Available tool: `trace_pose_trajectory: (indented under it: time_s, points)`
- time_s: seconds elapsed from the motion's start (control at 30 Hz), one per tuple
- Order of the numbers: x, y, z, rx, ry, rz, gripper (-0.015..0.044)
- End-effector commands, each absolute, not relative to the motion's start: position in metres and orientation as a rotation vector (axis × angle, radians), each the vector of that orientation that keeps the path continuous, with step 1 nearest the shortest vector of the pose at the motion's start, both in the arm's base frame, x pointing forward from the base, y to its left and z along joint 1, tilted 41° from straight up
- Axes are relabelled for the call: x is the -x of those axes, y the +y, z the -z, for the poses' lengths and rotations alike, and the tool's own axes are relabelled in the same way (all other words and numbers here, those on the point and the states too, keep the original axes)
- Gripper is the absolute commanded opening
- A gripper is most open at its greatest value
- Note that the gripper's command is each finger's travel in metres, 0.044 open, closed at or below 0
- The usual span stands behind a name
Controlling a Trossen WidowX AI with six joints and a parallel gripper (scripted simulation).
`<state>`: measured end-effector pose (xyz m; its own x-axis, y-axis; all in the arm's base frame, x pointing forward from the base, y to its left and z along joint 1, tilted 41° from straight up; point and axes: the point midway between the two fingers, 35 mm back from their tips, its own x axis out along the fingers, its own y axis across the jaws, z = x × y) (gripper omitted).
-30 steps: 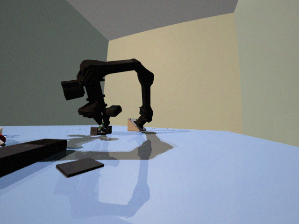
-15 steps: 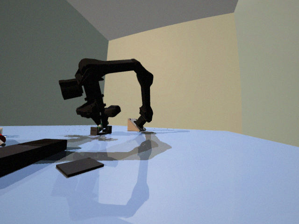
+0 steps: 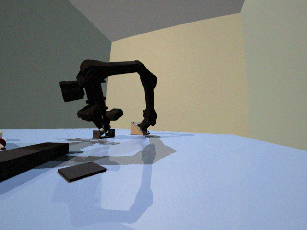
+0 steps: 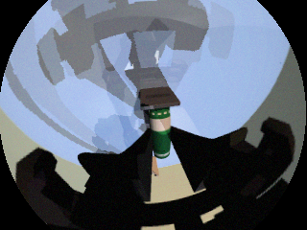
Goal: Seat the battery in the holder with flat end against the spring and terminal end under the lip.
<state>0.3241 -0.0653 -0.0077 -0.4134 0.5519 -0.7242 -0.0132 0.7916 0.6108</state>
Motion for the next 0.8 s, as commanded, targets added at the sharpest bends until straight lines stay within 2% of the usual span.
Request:
trace_pose_trajectory:
  time_s: [0.0,0.77]
  points:
    - [-0.3274,-0.0643,0.0087,-0.413,1.879,-0.649,0.0083]
    - [-0.3251,-0.0634,0.0125,-0.442,1.782,-0.601,0.0083]
